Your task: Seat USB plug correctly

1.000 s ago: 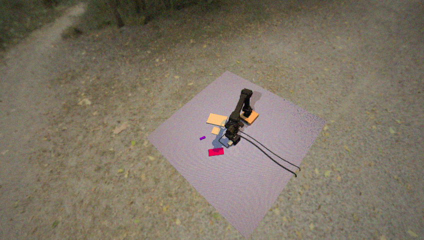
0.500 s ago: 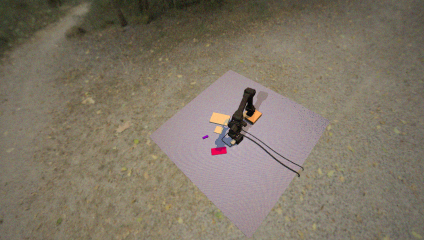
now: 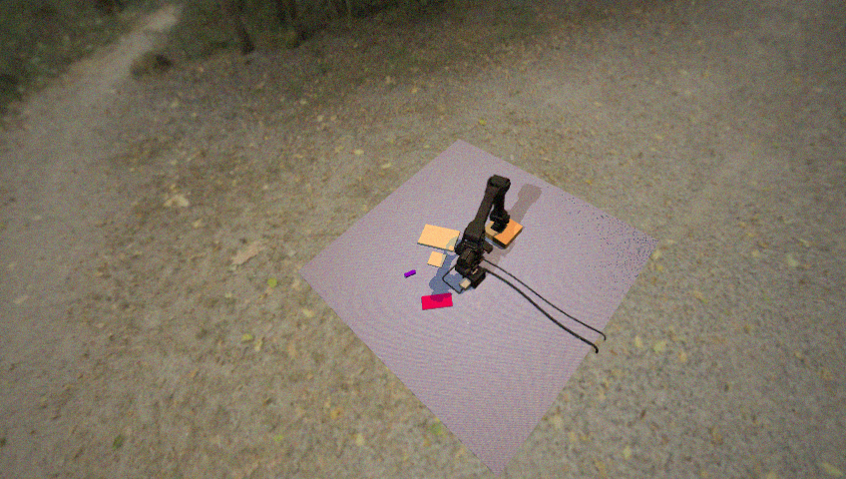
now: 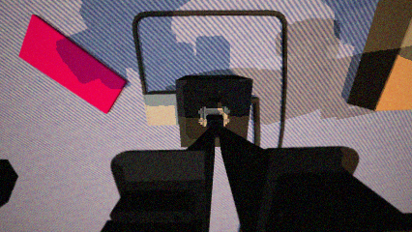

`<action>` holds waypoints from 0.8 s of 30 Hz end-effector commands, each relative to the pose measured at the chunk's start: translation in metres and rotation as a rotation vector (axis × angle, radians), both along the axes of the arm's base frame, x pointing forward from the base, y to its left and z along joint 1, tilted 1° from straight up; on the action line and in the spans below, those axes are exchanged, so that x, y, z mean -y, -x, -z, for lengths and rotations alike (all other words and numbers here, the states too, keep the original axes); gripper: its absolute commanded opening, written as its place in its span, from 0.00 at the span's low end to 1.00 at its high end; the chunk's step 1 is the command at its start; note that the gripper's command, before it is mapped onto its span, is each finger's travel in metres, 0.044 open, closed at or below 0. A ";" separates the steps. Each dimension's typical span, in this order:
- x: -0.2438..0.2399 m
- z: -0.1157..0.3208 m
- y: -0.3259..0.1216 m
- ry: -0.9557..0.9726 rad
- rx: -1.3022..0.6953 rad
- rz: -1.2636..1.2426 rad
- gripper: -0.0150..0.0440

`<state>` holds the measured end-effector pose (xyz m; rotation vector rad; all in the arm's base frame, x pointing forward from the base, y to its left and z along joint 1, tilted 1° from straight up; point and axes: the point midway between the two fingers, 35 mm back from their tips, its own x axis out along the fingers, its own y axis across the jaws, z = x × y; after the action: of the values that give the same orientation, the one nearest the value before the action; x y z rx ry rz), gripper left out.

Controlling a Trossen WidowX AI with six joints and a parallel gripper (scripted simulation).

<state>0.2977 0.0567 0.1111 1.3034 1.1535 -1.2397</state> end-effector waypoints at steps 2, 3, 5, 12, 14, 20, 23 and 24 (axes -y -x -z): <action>0.000 0.001 0.000 0.000 -0.001 0.003 0.25; 0.000 0.001 0.000 0.000 -0.001 0.003 0.25; 0.000 0.002 0.000 0.000 -0.001 0.003 0.25; 0.000 0.003 0.000 0.000 -0.001 0.003 0.25; 0.000 0.003 0.000 0.000 -0.001 0.003 0.25; 0.000 0.003 0.000 0.000 -0.001 0.003 0.25; 0.000 0.004 0.000 0.000 -0.001 0.003 0.25; 0.000 0.004 0.000 0.000 -0.001 0.003 0.25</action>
<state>0.2978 0.0567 0.1084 1.3038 1.1532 -1.2395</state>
